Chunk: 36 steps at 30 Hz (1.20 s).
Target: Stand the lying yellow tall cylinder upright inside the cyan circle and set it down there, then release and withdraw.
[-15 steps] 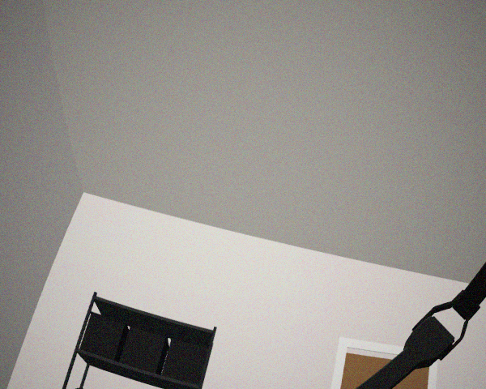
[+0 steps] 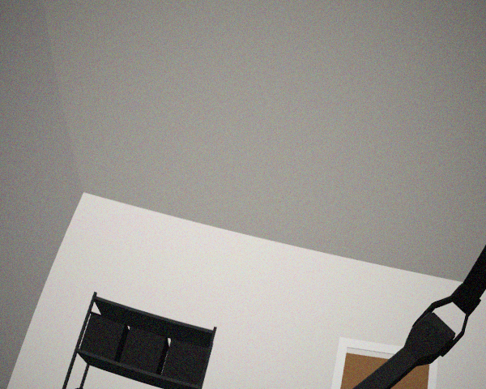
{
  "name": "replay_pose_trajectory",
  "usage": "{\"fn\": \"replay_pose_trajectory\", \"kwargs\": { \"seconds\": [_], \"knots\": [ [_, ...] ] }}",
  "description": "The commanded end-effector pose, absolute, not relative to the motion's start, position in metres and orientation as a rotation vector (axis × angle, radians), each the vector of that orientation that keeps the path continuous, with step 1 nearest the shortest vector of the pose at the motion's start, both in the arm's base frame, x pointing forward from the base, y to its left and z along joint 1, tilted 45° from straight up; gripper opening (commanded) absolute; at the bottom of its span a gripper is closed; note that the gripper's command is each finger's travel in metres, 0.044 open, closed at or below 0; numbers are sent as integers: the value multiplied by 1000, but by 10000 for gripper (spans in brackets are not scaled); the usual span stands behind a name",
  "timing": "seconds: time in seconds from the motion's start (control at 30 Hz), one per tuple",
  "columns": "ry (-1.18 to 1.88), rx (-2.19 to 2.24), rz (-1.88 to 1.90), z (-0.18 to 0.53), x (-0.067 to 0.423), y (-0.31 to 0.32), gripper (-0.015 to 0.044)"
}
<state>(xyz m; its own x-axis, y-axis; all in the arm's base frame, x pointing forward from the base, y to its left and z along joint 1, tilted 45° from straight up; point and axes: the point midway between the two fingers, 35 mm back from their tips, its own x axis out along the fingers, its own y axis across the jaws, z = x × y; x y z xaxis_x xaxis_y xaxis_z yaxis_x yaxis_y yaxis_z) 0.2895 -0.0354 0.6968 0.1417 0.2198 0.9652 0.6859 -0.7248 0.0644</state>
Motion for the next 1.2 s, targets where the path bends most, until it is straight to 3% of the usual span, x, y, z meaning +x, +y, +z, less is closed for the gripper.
{"fn": "replay_pose_trajectory", "kwargs": {
  "seconds": [0.0, 0.6, 1.17],
  "knots": [
    [-801, -2085, -1439, 678, 331, -52, 309],
    [-401, -2082, -758, 557, 471, -142, 309],
    [29, -1821, -255, 390, 533, -225, 309]
  ]
}}
